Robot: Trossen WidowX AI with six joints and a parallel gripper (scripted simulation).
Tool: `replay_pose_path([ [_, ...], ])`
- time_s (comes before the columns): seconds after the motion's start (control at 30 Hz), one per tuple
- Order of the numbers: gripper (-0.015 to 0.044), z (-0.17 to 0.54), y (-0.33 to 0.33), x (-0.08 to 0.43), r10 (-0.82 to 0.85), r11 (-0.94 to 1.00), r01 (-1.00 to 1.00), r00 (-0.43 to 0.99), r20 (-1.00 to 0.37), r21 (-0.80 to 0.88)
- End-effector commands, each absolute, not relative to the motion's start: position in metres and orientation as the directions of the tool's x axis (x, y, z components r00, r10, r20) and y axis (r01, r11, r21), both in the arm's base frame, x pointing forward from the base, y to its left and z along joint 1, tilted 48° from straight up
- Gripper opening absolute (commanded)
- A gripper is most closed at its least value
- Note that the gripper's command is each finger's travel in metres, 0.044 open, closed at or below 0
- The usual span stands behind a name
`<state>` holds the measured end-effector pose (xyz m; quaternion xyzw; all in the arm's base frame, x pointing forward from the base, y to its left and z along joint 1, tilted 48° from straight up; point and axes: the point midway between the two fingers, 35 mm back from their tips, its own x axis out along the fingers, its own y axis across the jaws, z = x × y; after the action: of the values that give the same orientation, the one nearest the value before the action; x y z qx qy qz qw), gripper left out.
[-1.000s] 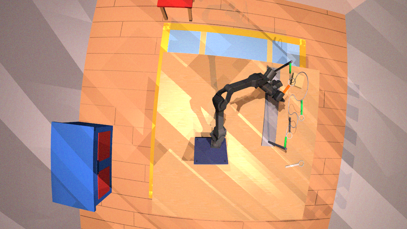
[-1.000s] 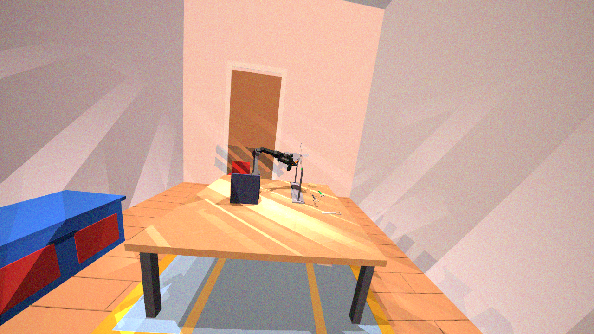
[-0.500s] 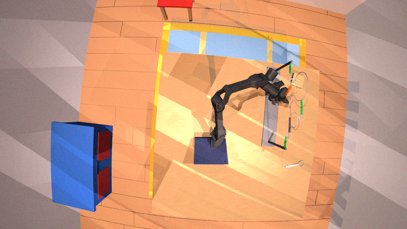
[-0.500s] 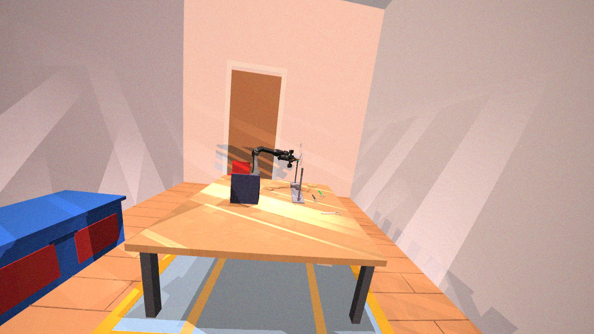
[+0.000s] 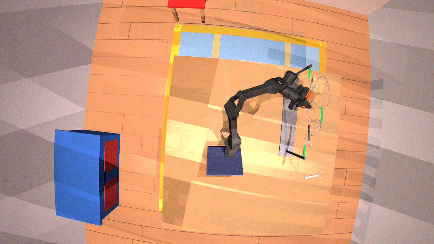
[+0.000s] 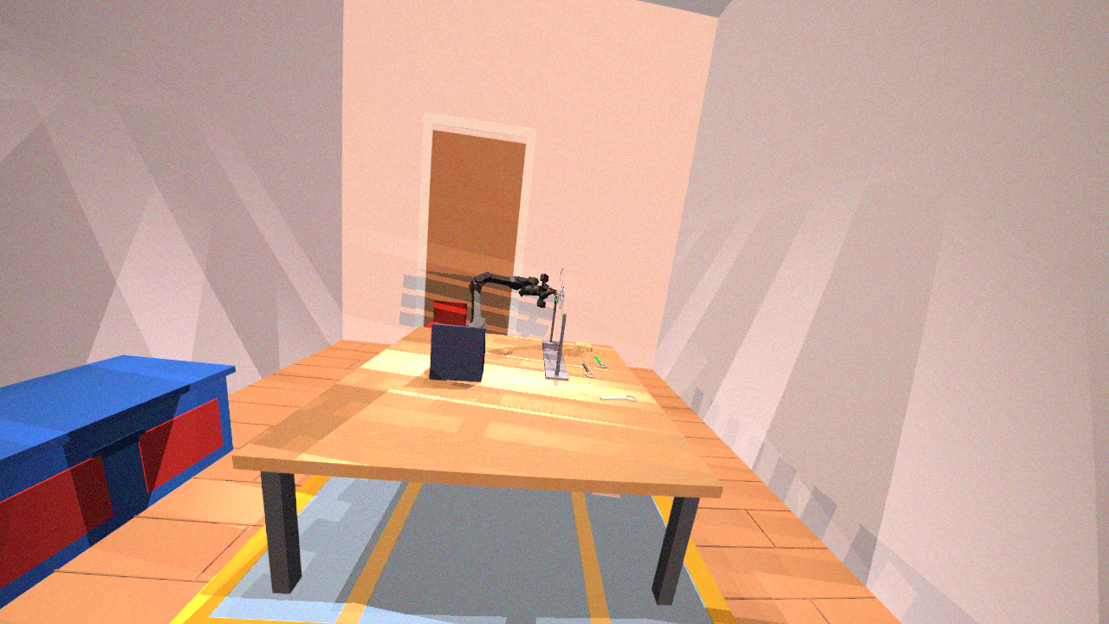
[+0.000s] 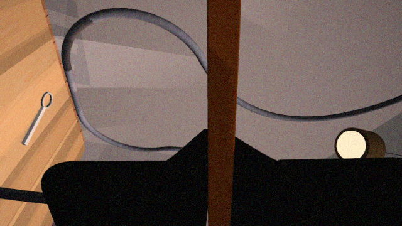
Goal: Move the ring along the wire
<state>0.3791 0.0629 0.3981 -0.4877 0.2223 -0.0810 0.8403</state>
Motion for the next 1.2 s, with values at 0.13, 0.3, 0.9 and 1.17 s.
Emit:
replay_pose_path([
  [0.13,-0.015,0.416,0.054,0.38,-0.381,0.421,-0.067,0.892,-0.243,-0.905],
  [0.3,-0.015,0.425,0.049,0.383,-0.375,0.364,-0.067,0.903,-0.212,-0.929],
  [0.9,-0.015,0.463,0.039,0.392,-0.344,0.156,-0.059,0.933,-0.11,-0.986],
  [1.17,-0.015,0.47,0.038,0.393,-0.343,0.165,-0.061,0.932,-0.116,-0.984],
])
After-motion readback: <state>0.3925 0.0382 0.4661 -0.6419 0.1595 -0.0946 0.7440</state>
